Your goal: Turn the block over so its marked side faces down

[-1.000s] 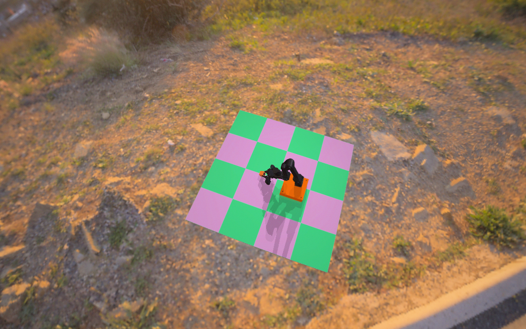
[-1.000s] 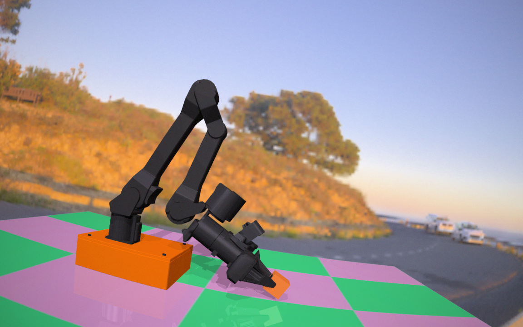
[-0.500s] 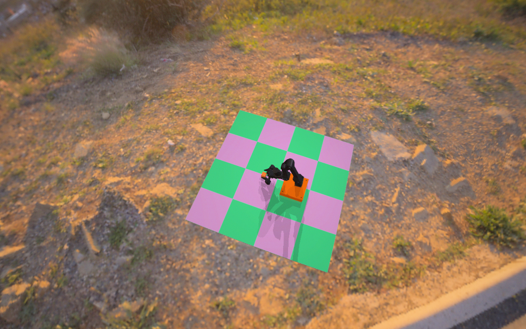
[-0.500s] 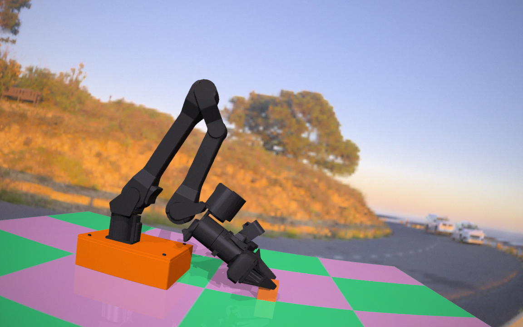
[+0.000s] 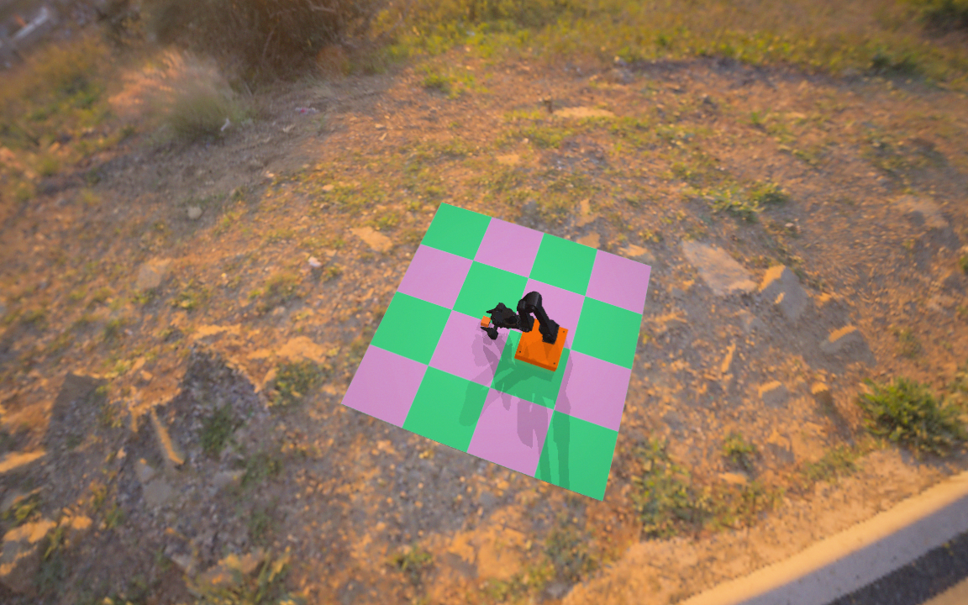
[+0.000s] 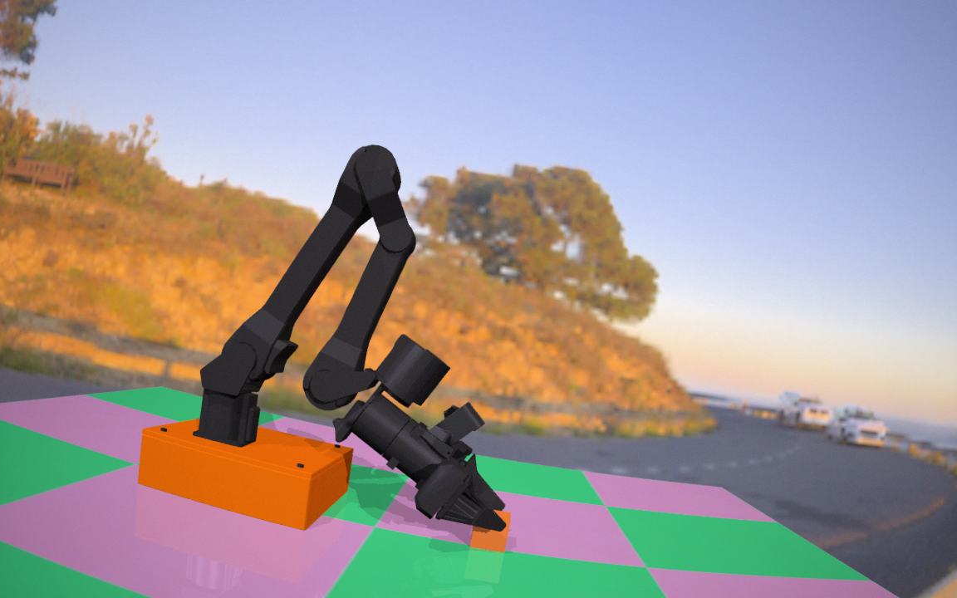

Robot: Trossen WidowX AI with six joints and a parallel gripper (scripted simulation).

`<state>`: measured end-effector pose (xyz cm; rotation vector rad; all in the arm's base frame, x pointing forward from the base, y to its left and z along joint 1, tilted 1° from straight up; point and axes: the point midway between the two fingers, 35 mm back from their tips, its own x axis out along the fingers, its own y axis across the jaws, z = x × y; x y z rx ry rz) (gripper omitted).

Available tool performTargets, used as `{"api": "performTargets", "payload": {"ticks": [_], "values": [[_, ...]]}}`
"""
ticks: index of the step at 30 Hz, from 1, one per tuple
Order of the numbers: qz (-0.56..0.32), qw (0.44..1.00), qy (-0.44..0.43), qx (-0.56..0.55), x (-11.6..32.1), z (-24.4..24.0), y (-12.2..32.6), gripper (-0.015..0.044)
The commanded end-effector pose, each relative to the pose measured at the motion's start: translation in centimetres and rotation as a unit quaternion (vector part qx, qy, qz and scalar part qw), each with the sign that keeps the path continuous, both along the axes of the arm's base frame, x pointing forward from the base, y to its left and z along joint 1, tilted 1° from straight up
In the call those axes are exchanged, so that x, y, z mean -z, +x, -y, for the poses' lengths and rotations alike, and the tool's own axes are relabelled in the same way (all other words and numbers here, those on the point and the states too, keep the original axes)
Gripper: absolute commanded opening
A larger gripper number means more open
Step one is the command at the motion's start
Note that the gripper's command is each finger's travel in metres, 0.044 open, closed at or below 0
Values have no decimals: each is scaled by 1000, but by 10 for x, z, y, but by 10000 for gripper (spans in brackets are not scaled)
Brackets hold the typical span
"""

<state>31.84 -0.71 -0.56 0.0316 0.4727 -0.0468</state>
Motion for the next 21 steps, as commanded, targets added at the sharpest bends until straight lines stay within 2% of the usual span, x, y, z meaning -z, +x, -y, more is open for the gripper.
{"api": "performTargets", "payload": {"ticks": [1,17,21], "values": [[0,1000,0,3,0,1,0,440],[0,1000,0,3,0,1,0,440],[-39,999,2,2,2,1,9,440]]}}
